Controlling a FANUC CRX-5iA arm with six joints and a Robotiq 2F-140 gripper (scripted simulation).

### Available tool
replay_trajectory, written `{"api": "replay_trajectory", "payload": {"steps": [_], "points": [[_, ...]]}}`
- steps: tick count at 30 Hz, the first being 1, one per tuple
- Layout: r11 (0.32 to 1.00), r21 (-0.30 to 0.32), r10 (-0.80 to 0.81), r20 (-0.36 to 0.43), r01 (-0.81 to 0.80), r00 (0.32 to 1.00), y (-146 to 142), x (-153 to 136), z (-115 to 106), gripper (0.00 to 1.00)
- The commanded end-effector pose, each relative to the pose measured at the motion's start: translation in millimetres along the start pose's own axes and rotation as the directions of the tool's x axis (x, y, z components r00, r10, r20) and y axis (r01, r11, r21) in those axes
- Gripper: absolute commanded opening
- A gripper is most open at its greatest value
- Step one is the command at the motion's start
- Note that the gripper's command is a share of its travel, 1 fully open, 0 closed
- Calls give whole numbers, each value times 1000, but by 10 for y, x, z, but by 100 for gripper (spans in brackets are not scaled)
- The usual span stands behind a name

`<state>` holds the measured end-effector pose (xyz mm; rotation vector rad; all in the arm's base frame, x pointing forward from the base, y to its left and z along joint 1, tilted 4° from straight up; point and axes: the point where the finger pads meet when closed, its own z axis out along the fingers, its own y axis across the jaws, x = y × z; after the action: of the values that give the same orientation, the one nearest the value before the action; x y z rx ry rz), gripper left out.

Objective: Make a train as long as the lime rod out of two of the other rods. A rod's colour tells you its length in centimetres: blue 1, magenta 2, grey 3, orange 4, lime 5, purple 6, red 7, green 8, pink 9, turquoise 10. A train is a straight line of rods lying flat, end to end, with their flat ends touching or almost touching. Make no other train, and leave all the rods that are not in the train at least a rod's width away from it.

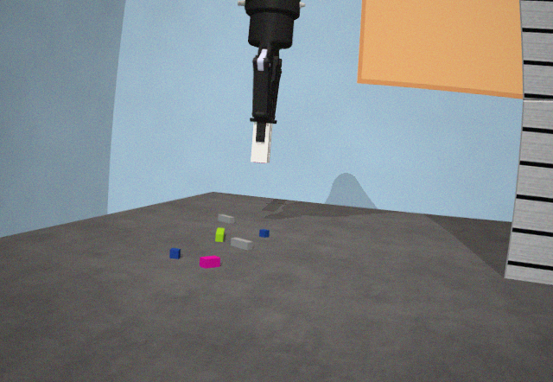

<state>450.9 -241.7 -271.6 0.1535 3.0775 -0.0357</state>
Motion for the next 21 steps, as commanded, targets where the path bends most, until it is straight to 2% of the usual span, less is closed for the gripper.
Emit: {"api": "replay_trajectory", "payload": {"steps": [1, 6, 11, 16, 18, 19, 21], "points": [[1000, 0, 0, 0, 0, 1000, -1, -2, -1, 3], [1000, 0, -20, 0, 20, 1000, 15, -18, -1, 3], [965, 0, -261, 0, 261, 965, 222, -222, 1, 3], [890, 0, -456, 0, 456, 890, 413, -390, 1, 3], [890, 0, -456, 0, 456, 890, 413, -390, 1, 3], [831, 1, -556, 0, 556, 831, 522, -479, 1, 3], [802, 1, -597, 0, 597, 802, 571, -517, 0, 3]]}}
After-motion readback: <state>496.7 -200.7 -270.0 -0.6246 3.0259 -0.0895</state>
